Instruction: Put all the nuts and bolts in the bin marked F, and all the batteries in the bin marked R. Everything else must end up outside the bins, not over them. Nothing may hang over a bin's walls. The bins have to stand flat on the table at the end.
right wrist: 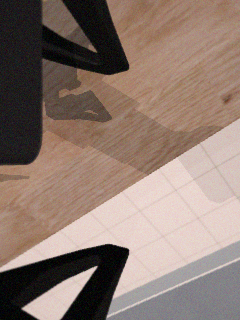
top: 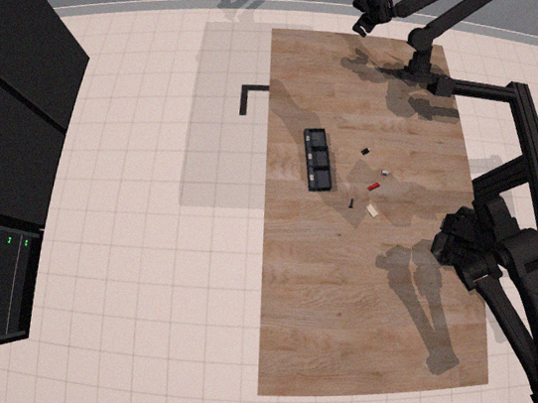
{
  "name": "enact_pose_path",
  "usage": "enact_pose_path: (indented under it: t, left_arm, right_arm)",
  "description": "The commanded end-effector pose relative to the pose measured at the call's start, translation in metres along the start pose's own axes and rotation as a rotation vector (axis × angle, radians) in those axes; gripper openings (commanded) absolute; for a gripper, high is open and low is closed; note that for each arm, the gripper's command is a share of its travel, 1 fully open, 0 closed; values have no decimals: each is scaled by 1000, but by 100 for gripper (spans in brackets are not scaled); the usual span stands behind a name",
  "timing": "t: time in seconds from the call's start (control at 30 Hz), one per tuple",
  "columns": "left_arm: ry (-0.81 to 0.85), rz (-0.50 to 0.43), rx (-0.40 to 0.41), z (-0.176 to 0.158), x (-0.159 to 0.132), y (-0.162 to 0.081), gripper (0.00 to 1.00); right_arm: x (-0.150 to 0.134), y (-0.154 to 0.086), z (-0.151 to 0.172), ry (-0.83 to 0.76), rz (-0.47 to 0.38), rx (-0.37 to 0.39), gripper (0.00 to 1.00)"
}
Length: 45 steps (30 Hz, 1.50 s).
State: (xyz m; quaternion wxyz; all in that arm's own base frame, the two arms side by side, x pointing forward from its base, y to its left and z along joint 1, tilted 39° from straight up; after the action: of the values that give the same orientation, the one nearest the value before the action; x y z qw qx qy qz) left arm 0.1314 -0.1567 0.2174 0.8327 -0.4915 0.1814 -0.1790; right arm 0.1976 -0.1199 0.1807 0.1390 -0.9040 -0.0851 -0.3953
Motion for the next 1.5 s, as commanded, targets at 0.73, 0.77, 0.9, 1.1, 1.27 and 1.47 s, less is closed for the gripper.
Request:
enact_pose_path:
  t: [0.73, 0.77, 0.9, 1.1, 1.27, 1.47]
  left_arm:
    - [344, -192, -161, 16, 1, -64, 100]
    - [361, -201, -166, 17, 1, -66, 100]
    - [430, -237, -185, 20, -3, -74, 100]
    - [517, -286, -206, 25, -7, -84, 100]
    - [588, -327, -219, 29, -11, -92, 100]
    - [691, -393, -234, 35, -18, -103, 100]
  right_arm:
    - [2, 0, 0, 5, -3, -1, 100]
    - [2, 0, 0, 5, -3, -1, 100]
    - [2, 0, 0, 5, -3, -1, 100]
    - [2, 0, 0, 5, -3, -1, 100]
    - [2, 0, 0, 5, -3, -1, 100]
    - [2, 0, 0, 5, -3, -1, 100]
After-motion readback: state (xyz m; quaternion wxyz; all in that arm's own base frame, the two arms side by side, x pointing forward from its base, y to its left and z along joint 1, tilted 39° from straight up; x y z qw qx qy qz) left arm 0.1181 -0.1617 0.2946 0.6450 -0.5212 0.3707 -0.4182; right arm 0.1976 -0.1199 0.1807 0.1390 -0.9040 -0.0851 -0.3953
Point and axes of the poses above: on each arm, the point where the finger pads meet when closed, its own y axis out along the fingers, its own z axis across the jaws, x = y × z, the point moved 8 cm from there along -y, back along the fingers, and after that the axes turned 12 degrees about y, right-handed, at the moved point
